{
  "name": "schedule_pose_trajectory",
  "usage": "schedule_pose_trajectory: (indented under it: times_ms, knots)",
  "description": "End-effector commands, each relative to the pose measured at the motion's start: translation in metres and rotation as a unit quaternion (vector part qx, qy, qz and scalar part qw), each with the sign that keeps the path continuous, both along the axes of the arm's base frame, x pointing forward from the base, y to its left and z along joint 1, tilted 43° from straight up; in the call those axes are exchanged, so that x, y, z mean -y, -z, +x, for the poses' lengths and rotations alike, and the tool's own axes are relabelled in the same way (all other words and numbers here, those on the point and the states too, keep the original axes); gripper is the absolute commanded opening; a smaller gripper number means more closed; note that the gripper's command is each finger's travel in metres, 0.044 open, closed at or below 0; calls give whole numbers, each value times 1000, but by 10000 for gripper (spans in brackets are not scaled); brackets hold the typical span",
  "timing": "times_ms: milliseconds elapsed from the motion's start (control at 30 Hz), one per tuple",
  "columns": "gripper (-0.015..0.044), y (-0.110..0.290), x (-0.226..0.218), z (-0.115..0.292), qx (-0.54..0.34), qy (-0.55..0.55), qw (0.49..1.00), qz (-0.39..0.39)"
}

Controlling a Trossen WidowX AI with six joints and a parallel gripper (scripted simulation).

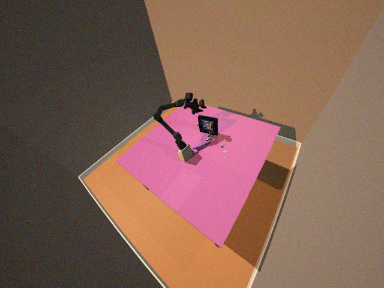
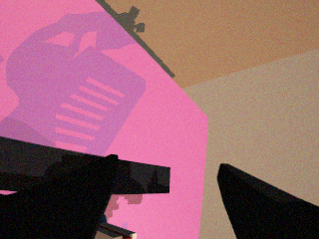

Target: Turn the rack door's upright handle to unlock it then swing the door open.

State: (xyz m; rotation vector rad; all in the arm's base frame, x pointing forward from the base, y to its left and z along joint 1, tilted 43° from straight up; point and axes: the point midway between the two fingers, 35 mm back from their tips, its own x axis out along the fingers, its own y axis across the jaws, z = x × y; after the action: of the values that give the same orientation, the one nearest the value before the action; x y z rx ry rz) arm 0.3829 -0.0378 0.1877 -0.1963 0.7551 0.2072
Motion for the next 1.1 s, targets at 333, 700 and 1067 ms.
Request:
schedule_pose_trajectory:
  times_ms: [333,700,1067]
  knots:
    - [280,46,13,0,-139,-60,988,33]
    - [280,77,21,-8,-235,-105,962,87]
    - [280,100,28,-18,-311,-144,926,161]
